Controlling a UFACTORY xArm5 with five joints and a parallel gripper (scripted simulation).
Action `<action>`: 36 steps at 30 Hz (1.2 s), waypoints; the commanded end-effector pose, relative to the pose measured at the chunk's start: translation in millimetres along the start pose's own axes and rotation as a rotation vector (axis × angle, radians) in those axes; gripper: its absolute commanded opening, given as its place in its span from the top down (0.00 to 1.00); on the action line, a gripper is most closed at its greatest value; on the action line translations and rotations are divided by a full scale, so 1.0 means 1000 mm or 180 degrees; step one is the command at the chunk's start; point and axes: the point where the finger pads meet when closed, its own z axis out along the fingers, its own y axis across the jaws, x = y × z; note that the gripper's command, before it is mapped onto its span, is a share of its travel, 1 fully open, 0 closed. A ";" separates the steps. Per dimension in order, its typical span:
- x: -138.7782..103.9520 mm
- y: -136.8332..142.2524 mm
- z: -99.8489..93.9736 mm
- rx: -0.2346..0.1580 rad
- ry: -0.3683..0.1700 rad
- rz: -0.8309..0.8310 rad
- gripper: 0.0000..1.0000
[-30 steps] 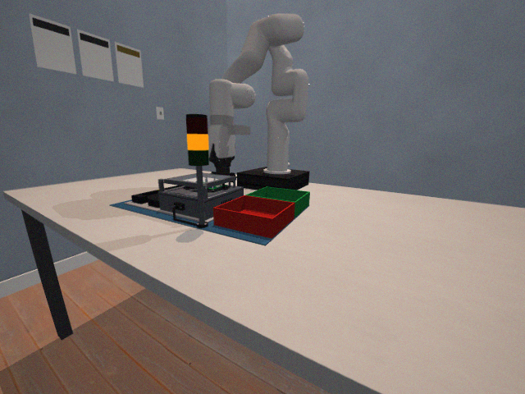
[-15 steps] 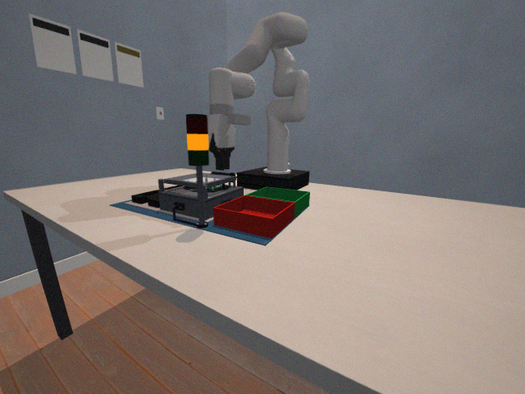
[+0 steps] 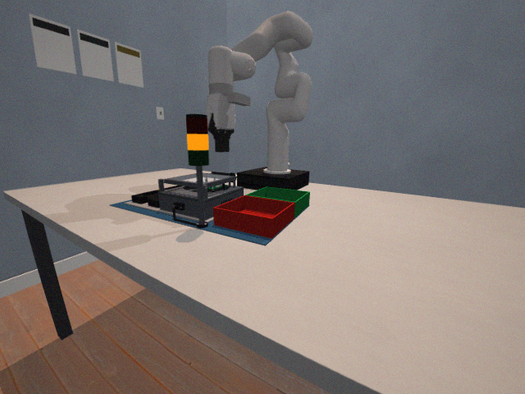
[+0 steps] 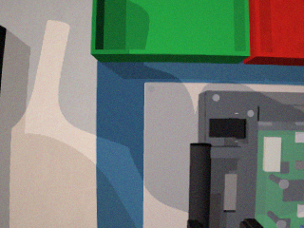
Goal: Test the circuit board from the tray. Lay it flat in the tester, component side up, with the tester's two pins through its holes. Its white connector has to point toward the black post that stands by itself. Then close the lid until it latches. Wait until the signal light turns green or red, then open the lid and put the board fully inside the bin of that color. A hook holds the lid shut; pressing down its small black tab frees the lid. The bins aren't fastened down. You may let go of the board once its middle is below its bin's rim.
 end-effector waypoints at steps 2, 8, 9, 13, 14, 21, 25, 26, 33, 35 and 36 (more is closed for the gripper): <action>0.000 0.001 -0.010 -0.0012 -0.0002 0.0000 0.76; 0.000 0.001 -0.010 -0.0012 -0.0002 0.0000 0.00; 0.000 0.001 -0.010 -0.0012 -0.0002 0.0000 0.00; 0.000 0.001 -0.010 -0.0012 -0.0002 0.0000 0.00; 0.000 0.001 -0.010 -0.0012 -0.0002 0.0000 0.00; 0.000 0.001 -0.010 -0.0012 -0.0002 0.0000 0.00; 0.000 0.001 -0.010 -0.0012 -0.0002 0.0000 0.00; 0.000 0.001 -0.010 -0.0012 -0.0002 0.0000 0.00; 0.000 0.001 -0.010 -0.0012 -0.0002 0.0000 0.00; 0.000 0.001 -0.010 -0.0012 -0.0002 0.0000 0.00; 0.000 0.001 -0.010 -0.0012 -0.0002 0.0000 0.00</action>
